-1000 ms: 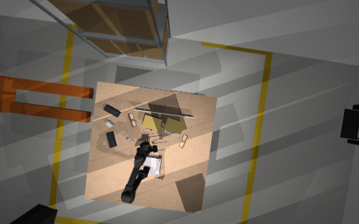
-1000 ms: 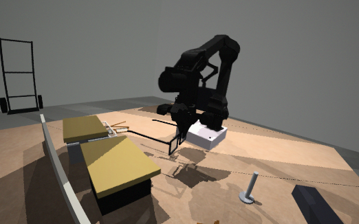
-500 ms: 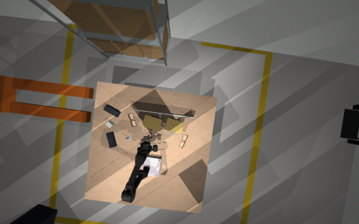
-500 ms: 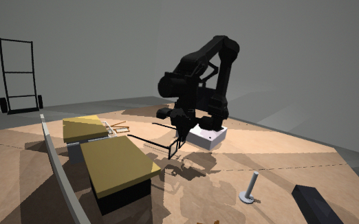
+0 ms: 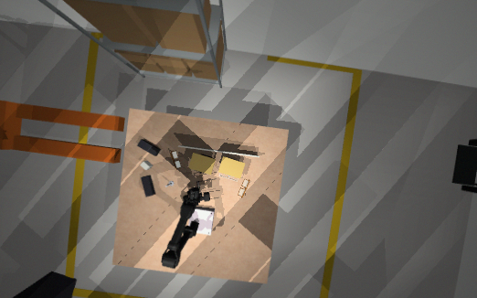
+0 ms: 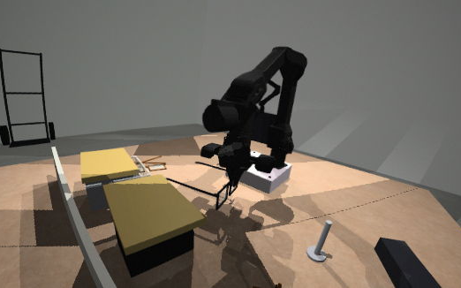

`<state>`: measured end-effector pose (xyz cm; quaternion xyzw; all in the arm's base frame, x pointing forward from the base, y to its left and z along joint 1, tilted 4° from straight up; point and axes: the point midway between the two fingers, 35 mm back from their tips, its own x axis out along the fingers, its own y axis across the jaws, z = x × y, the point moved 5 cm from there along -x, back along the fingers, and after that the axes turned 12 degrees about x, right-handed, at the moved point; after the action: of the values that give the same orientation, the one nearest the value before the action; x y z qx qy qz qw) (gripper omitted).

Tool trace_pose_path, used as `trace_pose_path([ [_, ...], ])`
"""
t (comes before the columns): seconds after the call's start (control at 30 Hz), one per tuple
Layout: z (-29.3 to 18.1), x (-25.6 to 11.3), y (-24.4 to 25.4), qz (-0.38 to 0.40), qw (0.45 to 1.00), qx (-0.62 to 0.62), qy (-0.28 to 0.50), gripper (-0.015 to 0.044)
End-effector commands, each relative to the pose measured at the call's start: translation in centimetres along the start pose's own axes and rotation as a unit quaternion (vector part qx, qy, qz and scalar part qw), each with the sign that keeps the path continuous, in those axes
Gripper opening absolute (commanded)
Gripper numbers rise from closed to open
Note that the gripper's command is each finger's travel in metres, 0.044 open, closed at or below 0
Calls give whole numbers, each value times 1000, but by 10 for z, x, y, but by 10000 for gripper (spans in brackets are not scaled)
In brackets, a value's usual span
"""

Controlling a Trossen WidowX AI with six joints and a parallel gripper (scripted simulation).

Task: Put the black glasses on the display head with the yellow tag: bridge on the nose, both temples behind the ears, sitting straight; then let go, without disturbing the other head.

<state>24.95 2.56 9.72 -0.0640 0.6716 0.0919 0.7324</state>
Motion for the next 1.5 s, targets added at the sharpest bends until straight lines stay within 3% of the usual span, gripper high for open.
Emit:
trace_pose_path([
  [0.0,-2,7,1,2,1000,2,6,0],
  [1.03,-7,30,1,2,1000,2,6,0],
  [1.17,-5,27,1,0,1000,0,2,105],
  [1.47,-5,26,0,1,1000,0,2,107],
])
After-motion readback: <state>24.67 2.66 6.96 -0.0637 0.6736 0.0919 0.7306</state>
